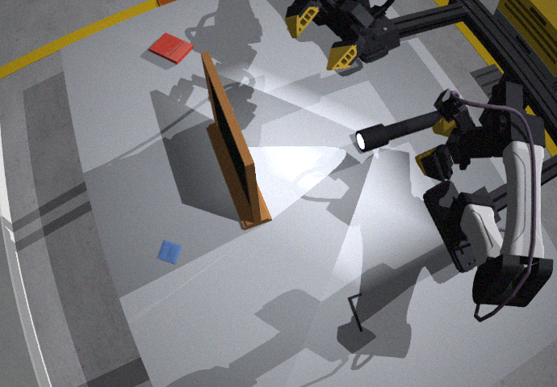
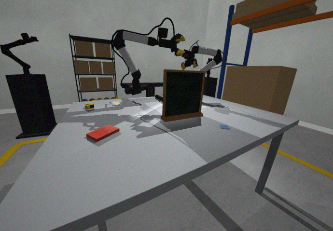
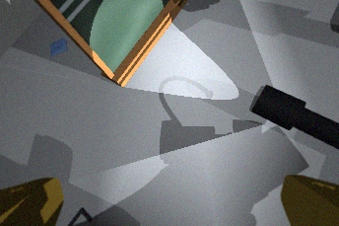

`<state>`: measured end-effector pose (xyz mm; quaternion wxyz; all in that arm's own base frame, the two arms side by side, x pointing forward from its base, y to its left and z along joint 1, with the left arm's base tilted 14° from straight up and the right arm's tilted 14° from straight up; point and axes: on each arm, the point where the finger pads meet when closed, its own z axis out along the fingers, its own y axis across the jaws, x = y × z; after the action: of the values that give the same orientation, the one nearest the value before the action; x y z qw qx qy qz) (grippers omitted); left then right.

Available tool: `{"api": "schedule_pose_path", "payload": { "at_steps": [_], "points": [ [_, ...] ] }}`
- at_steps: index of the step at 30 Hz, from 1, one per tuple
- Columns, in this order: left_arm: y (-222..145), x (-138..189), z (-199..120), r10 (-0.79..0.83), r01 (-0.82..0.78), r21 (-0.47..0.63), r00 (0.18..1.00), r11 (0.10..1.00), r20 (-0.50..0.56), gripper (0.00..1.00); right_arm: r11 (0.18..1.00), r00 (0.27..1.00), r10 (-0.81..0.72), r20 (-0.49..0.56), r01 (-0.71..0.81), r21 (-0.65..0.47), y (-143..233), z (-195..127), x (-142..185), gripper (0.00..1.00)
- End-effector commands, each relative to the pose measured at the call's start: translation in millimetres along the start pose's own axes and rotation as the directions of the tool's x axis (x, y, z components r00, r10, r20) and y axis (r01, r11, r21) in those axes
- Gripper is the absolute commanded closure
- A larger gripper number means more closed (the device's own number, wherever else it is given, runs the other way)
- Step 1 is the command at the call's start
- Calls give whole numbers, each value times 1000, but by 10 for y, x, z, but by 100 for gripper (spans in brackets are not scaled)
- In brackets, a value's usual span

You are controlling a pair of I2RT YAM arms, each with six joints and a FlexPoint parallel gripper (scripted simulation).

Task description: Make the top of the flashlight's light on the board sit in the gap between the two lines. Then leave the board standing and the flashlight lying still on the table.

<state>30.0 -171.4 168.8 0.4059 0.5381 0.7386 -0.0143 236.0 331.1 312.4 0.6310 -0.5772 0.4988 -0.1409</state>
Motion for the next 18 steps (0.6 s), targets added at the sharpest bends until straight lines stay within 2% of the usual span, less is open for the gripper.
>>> {"api": "schedule_pose_path", "payload": {
  "at_steps": [1,14,18],
  "points": [
    [-11,-19,-10,-2,1,3,1000,1000,4,0,999,998,-28,50,30,-46,60,-70,-183,5],
    [-11,-19,-10,-2,2,3,1000,1000,4,0,932,957,-162,241,228,-281,837,-461,-618,5],
    [-11,-19,-10,-2,2,3,1000,1000,4,0,918,948,-174,266,254,-304,929,-529,-664,5]
  ]
}}
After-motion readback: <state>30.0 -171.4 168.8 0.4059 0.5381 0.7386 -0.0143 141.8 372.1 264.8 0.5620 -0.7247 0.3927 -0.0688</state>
